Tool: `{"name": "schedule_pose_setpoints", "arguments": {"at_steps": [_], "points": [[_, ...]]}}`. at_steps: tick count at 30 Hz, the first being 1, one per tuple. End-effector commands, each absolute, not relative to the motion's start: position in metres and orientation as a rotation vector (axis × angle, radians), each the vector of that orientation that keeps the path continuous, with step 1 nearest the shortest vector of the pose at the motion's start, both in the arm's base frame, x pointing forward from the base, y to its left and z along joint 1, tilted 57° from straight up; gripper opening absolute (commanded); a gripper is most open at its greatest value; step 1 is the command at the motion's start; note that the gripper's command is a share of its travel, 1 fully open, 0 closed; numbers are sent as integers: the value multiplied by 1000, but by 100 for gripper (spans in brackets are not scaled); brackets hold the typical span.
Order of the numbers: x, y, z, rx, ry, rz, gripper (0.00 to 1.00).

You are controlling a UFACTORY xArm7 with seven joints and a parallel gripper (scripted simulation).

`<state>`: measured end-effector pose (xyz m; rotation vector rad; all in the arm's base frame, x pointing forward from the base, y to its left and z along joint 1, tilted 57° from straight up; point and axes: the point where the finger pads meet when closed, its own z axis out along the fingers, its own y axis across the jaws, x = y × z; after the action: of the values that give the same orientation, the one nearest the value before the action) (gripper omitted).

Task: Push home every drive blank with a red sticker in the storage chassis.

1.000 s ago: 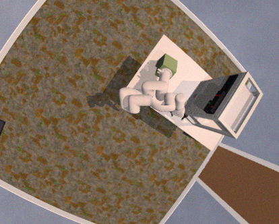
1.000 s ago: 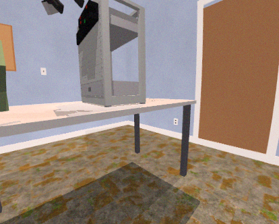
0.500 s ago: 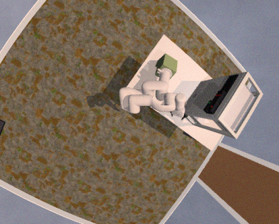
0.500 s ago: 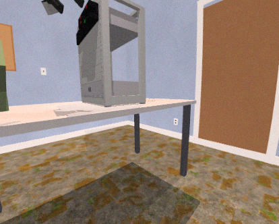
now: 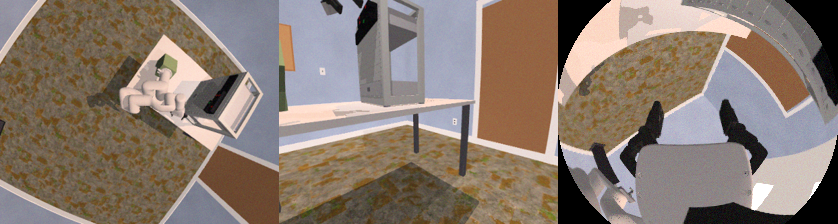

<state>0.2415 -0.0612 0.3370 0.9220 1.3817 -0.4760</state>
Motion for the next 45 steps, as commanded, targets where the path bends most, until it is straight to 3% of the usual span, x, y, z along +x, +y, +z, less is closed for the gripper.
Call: {"name": "schedule_pose_setpoints", "arguments": {"at_steps": [1, 45], "points": [[241, -62, 337, 928, 1381, -475, 100], [225, -122, 310, 1247, 1337, -560, 100]]}}
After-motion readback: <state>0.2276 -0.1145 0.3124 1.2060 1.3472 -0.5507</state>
